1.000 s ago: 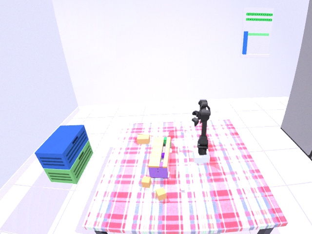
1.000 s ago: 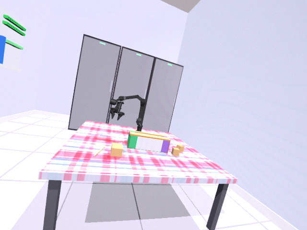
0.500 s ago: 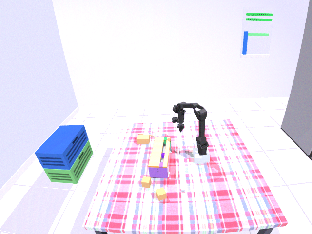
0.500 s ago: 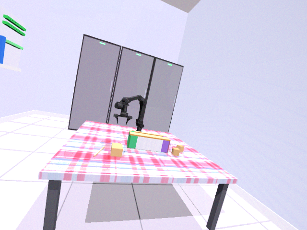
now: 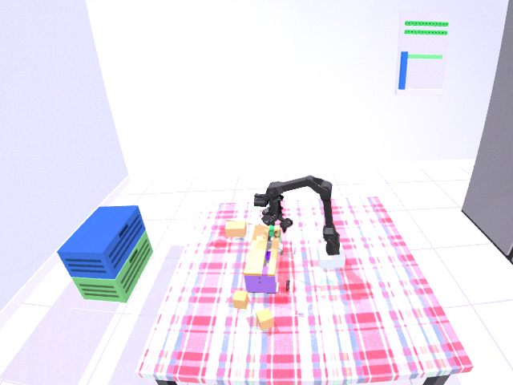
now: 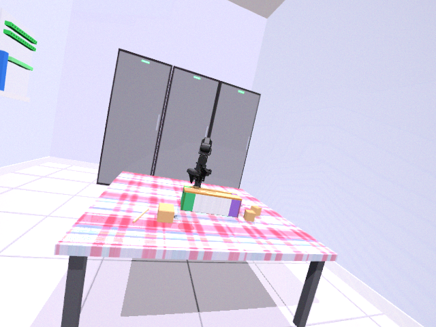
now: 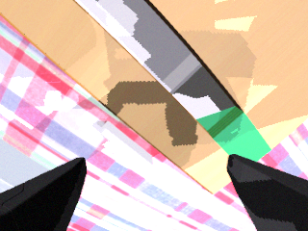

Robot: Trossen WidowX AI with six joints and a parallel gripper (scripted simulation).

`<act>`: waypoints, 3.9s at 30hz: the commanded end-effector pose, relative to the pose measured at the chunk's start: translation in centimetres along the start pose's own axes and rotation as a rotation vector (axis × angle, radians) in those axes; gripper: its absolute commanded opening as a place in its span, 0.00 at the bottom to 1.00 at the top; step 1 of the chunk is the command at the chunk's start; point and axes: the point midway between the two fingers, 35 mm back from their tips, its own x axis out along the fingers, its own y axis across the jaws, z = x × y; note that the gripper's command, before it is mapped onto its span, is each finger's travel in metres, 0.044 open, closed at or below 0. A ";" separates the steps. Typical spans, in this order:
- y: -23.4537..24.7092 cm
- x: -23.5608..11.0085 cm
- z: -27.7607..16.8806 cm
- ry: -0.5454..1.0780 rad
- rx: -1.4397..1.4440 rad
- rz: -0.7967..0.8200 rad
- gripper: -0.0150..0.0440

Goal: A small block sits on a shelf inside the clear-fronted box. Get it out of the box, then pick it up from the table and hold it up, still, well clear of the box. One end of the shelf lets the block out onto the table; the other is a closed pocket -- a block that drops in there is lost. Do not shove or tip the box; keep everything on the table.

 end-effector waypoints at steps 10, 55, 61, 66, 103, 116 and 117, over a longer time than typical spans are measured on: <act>10.8 -1.9 9.7 0.147 -0.612 -0.118 0.93; 13.8 3.2 12.7 0.186 -0.777 -0.151 0.93; 13.9 4.2 12.9 0.186 -0.777 -0.151 0.93; 13.9 5.0 13.0 0.186 -0.777 -0.151 0.93; 8.5 5.8 7.9 0.188 -0.771 -0.154 0.93; 9.0 5.7 8.4 0.188 -0.771 -0.154 0.93; 8.9 5.8 8.3 0.188 -0.771 -0.154 0.93</act>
